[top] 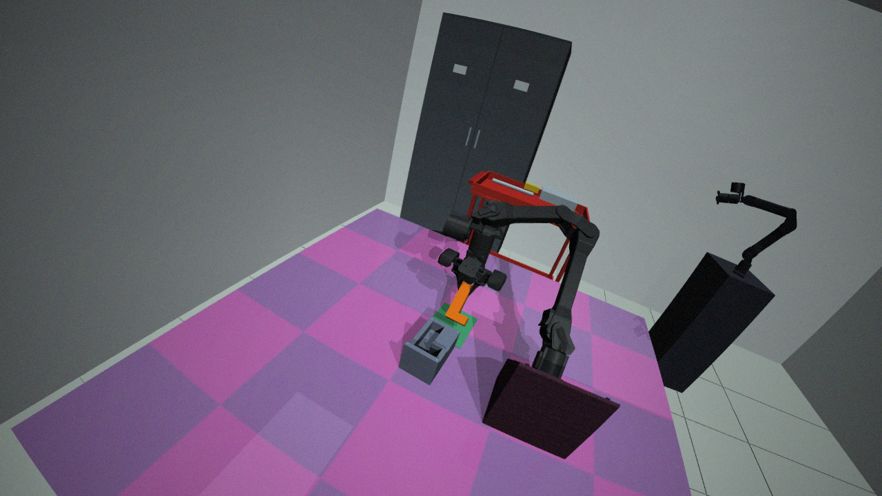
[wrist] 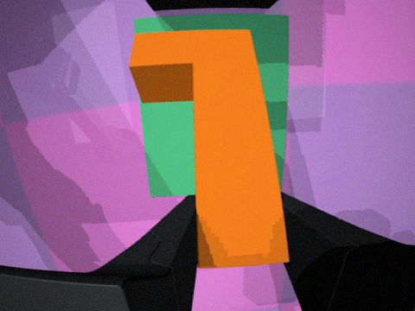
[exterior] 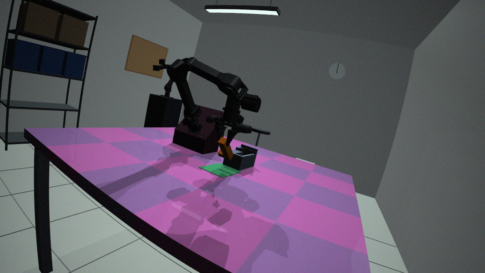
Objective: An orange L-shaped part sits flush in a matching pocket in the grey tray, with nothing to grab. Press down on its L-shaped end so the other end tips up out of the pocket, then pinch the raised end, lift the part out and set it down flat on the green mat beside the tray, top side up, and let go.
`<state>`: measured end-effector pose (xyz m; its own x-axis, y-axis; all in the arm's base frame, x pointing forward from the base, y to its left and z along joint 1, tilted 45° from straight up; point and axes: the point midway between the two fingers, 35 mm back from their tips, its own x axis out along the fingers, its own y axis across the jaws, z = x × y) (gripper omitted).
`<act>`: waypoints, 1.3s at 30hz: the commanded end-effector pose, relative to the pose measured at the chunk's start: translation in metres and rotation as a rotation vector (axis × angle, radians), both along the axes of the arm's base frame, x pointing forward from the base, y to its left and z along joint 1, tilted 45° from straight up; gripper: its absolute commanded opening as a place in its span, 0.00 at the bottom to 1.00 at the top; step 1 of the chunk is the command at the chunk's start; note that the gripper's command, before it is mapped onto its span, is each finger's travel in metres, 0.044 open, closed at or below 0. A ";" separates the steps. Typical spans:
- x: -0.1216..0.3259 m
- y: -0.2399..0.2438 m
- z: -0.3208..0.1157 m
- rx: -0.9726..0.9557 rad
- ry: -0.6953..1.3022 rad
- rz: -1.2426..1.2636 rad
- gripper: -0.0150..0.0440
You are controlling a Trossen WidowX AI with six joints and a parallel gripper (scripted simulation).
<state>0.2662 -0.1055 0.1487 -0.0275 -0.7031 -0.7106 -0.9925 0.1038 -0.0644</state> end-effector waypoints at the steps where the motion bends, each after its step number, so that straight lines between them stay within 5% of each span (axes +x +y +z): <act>1: -0.001 -0.006 -0.004 -0.006 0.001 0.005 0.25; 33: -0.002 -0.029 -0.028 -0.003 -0.002 0.000 0.25; 39: -0.002 -0.029 -0.028 -0.003 -0.002 0.000 0.52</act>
<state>0.2639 -0.1347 0.1207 -0.0260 -0.7051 -0.7087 -0.9924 0.1035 -0.0665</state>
